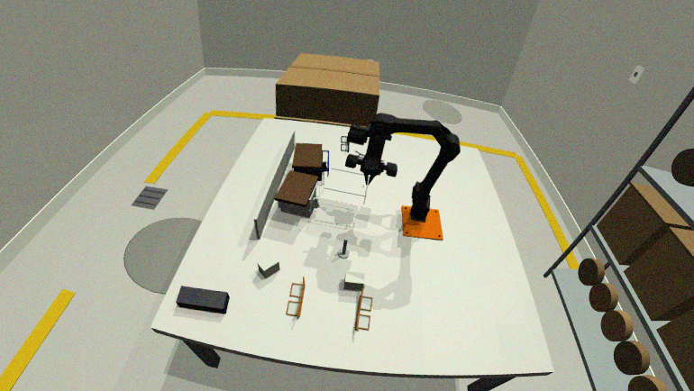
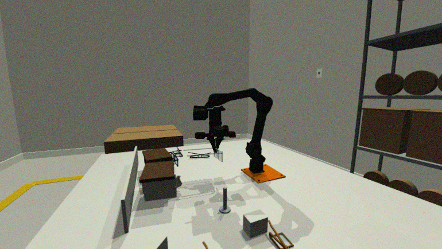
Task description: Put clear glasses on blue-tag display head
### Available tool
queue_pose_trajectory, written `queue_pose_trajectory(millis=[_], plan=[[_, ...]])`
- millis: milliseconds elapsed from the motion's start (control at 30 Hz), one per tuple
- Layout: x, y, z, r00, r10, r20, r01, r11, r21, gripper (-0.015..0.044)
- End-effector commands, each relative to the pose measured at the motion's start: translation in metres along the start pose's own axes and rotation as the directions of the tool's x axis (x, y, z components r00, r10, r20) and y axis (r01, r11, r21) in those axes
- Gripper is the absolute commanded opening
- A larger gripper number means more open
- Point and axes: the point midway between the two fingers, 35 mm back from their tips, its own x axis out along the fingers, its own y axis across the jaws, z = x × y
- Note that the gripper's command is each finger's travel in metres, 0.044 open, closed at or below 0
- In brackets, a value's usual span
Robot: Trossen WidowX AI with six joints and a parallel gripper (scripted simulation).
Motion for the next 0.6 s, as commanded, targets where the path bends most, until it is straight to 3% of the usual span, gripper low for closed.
queue_pose_trajectory(millis=[0, 567], plan=[[0.005, -0.003, 0.01, 0.999, 0.018, -0.045, -0.017, 1.0, 0.019, 0.0], [0.019, -0.004, 0.031, 0.989, 0.017, -0.145, -0.011, 0.999, 0.043, 0.0]])
